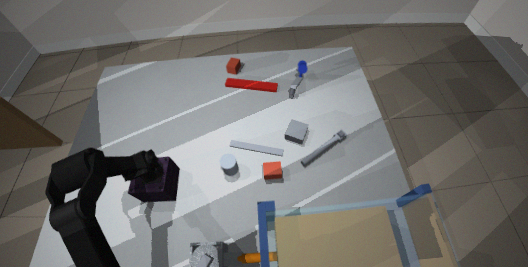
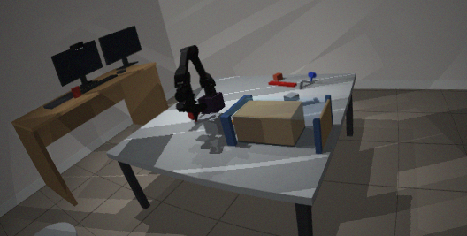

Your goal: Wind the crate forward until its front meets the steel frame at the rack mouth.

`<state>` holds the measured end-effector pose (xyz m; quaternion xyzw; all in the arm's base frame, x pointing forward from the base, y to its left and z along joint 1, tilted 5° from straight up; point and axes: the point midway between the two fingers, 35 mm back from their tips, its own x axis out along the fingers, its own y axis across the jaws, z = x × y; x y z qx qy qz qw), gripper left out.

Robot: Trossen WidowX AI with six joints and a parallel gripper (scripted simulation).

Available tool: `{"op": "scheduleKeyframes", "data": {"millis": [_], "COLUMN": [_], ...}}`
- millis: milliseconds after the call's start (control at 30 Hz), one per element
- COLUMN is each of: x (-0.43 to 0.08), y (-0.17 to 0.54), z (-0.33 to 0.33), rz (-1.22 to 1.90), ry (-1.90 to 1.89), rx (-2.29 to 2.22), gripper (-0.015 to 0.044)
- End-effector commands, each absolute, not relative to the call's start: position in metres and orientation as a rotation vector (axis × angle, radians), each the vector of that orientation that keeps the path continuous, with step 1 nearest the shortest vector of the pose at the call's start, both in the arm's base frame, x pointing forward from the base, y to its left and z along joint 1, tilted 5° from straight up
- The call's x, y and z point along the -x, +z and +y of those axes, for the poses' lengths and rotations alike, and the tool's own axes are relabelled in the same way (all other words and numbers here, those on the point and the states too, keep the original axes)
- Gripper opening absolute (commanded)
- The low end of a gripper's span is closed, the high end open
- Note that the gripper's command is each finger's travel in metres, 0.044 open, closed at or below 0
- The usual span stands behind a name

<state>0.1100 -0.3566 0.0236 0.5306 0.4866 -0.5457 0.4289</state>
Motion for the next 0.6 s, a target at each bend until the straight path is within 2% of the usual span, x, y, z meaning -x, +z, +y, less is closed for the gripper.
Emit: {"op": "scheduleKeyframes", "data": {"millis": [0, 567], "x": [-0.131, -0.157], "y": [0.025, 0.024], "z": [-0.361, -0.367], "rz": [1.19, 1.188], "ry": [-1.327, -1.325], "rx": [-1.319, -1.32], "gripper": [0.0, 0.0]}}
